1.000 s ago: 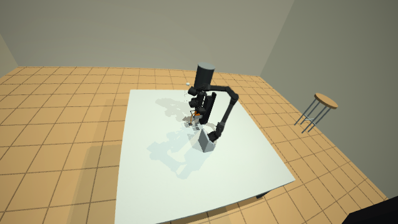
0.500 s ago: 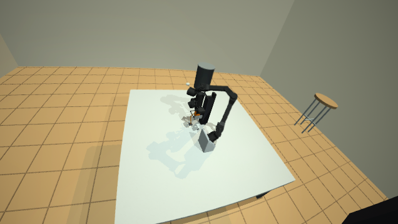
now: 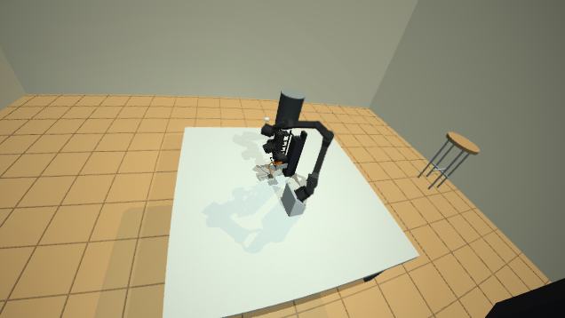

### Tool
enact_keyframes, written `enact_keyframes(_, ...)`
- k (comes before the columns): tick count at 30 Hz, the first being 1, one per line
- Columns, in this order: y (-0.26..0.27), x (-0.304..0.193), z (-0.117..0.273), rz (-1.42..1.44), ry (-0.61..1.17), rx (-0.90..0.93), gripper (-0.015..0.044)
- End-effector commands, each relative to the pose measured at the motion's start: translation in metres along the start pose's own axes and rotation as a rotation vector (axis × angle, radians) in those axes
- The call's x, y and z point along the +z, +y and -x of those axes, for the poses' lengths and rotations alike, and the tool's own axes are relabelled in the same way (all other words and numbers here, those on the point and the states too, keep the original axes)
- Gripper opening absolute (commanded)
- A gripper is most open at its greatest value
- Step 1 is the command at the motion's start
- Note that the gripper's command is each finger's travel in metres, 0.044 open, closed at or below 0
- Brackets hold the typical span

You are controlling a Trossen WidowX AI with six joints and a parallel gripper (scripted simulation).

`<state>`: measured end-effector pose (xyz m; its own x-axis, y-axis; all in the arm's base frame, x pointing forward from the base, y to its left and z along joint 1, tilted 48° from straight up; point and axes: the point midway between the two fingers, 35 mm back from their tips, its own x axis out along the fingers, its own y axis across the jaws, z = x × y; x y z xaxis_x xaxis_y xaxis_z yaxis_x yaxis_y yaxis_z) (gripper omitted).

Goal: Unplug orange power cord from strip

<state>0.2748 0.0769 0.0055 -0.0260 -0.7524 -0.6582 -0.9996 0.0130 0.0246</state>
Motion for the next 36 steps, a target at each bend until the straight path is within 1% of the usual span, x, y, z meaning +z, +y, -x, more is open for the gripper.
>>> enact_keyframes(1,0.001,0.022,0.009,0.018,-0.023,-0.018,0.0)
enact_keyframes(5,0.002,0.028,0.01,0.019,-0.023,-0.019,0.0)
enact_keyframes(17,0.004,0.023,0.004,0.019,-0.02,-0.019,0.0315)
enact_keyframes(22,0.003,0.051,0.012,0.02,-0.022,-0.02,0.044)
enact_keyframes(24,0.005,0.073,0.016,0.019,-0.023,-0.02,0.044)
enact_keyframes(26,0.006,0.083,0.018,0.019,-0.023,-0.02,0.044)
enact_keyframes(36,0.006,0.083,0.018,0.019,-0.023,-0.02,0.044)
